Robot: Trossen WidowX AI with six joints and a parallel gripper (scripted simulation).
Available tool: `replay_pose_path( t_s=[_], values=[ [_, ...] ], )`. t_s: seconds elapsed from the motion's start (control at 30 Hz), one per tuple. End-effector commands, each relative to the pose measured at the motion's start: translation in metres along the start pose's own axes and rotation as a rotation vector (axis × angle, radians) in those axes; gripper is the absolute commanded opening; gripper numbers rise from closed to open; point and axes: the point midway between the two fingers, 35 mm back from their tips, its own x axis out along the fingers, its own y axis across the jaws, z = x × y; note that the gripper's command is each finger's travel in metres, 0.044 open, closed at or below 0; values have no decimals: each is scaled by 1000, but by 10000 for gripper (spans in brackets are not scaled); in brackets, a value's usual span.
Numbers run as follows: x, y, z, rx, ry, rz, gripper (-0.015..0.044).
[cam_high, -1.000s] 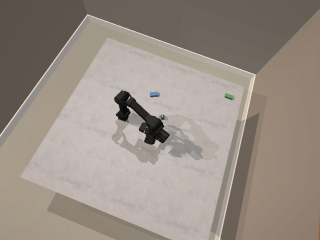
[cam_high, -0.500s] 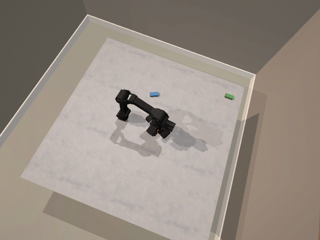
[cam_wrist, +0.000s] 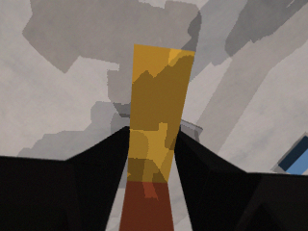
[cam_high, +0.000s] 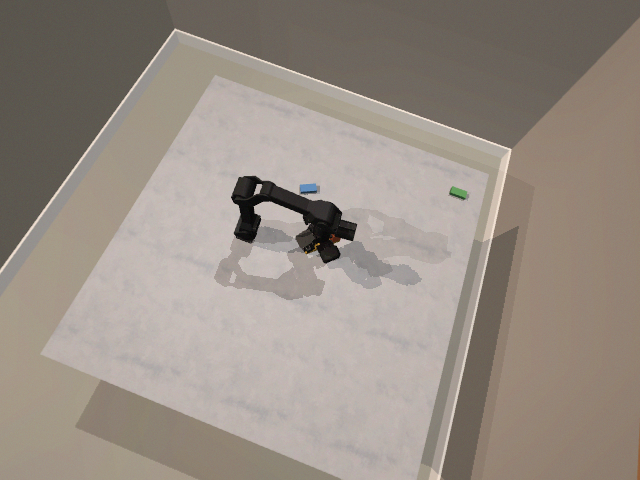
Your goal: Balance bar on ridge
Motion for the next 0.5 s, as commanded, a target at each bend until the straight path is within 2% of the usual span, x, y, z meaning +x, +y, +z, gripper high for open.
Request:
replay_pose_path(
  t_s=[0.0,0.47],
  values=[
    [1,-15,-6,89,-5,-4,0],
    [0,-63,-24,318,-5,-9,0]
  ],
)
